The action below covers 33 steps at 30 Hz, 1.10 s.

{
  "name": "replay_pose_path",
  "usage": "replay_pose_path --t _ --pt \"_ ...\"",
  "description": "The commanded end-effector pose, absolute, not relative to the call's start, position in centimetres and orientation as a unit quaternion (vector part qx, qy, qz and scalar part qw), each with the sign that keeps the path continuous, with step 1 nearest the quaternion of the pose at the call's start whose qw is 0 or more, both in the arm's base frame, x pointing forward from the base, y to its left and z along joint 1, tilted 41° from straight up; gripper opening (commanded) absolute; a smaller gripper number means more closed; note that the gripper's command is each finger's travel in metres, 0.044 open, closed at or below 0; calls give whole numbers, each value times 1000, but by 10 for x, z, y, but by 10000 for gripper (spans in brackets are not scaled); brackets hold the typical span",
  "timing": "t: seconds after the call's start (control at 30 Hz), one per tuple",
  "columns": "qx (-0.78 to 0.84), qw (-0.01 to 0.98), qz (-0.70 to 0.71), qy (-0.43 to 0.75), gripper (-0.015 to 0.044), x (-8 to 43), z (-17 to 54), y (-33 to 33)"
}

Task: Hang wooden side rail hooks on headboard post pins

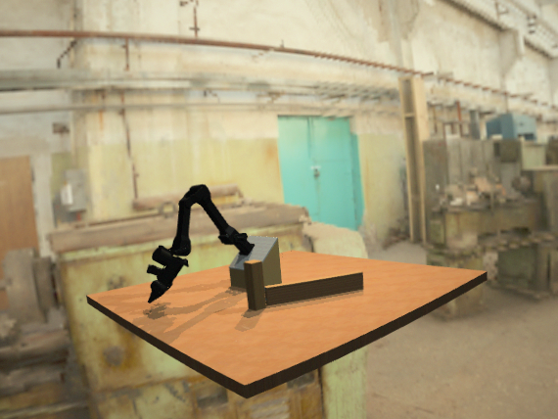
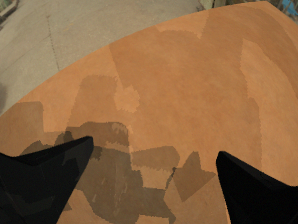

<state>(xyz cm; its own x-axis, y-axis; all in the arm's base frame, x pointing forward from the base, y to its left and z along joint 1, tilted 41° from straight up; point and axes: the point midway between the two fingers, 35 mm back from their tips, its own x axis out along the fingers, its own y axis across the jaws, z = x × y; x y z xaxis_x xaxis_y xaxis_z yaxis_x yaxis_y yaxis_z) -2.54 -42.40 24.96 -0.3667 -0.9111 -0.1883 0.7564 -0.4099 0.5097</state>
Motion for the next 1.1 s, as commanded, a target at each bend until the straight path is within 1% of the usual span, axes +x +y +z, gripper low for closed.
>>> replay_pose_path --t 0.0,0.27,0.53,0.8,1.07 --pt "300 520 -767 -228 440 22 235 -409" --pt "460 504 -658 -319 440 114 210 -363" --pt "610 441 -542 -373 440 184 184 -298" --pt "736 338 -432 -396 440 228 160 -226" --pt "833 207 -334 -390 440 249 137 -154"
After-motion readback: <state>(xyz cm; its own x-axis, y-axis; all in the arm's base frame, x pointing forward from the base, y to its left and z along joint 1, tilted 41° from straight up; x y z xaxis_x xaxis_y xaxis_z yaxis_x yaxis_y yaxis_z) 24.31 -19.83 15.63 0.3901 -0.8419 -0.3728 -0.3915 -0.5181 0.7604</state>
